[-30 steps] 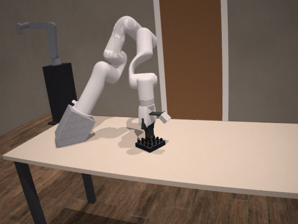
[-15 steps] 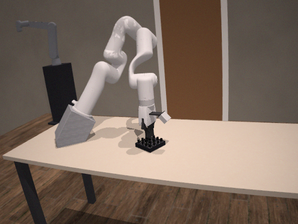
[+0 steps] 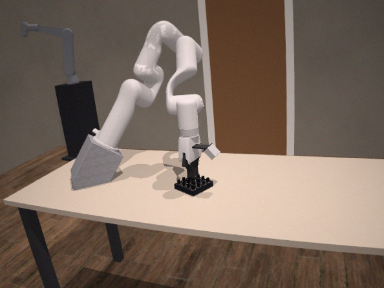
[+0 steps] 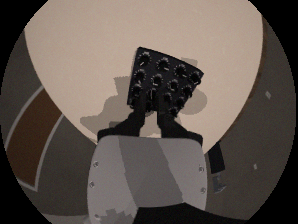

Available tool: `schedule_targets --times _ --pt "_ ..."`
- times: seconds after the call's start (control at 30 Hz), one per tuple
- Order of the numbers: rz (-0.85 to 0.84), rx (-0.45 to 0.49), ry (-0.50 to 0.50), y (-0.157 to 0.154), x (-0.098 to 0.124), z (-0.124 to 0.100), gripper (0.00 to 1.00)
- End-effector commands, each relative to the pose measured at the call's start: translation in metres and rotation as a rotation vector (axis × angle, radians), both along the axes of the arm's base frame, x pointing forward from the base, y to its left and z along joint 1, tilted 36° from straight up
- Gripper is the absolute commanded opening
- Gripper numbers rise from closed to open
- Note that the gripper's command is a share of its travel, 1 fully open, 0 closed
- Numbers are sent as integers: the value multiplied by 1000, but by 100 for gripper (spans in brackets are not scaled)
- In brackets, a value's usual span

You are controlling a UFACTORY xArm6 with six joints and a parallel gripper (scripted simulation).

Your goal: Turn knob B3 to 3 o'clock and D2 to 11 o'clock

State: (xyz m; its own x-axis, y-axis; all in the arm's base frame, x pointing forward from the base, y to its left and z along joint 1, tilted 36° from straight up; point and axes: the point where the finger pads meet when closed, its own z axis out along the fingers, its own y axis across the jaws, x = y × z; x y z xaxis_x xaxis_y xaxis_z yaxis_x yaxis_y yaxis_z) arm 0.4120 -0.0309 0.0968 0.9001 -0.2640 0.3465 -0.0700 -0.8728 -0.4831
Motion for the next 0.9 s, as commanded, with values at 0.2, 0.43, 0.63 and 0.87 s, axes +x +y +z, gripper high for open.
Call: schedule_targets --times 0.2,0.43,0.63,0.87 --pt "-1 -1 -2 2 3 -4 19" --pt "-1 -1 -2 3 5 -7 19" --pt "-1 -1 -2 3 5 -7 19" --pt "-1 -1 -2 3 5 -7 19"
